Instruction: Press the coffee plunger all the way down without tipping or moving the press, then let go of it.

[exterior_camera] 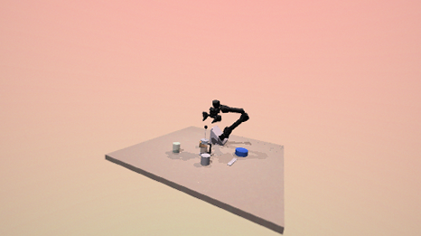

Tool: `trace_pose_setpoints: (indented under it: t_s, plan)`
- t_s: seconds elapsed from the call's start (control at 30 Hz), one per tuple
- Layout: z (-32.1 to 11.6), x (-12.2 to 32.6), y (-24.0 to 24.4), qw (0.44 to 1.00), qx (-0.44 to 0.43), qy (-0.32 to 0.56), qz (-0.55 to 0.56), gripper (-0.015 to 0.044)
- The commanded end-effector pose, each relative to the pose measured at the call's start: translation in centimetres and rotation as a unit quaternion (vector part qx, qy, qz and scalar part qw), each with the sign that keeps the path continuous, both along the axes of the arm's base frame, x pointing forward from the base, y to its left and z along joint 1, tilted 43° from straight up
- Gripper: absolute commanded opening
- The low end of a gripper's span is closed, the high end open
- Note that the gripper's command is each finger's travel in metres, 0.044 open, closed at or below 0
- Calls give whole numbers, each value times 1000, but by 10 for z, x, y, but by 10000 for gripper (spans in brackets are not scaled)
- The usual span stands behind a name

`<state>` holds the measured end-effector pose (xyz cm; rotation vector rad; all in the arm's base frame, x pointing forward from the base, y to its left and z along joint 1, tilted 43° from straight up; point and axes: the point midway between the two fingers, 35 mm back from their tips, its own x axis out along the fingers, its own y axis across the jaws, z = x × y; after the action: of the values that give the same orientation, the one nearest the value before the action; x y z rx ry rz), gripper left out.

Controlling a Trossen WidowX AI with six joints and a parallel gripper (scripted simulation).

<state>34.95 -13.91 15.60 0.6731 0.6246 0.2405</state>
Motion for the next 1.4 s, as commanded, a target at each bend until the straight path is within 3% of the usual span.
trace_pose_setpoints:
  t_s: [0.0,1.0,1.37]
  plan:
    - [-12,-4,17,1000,17,-3,5,440]
    - [-29,27,34,1000,17,-4,5,440]
    - [-29,27,34,1000,17,-4,5,151]
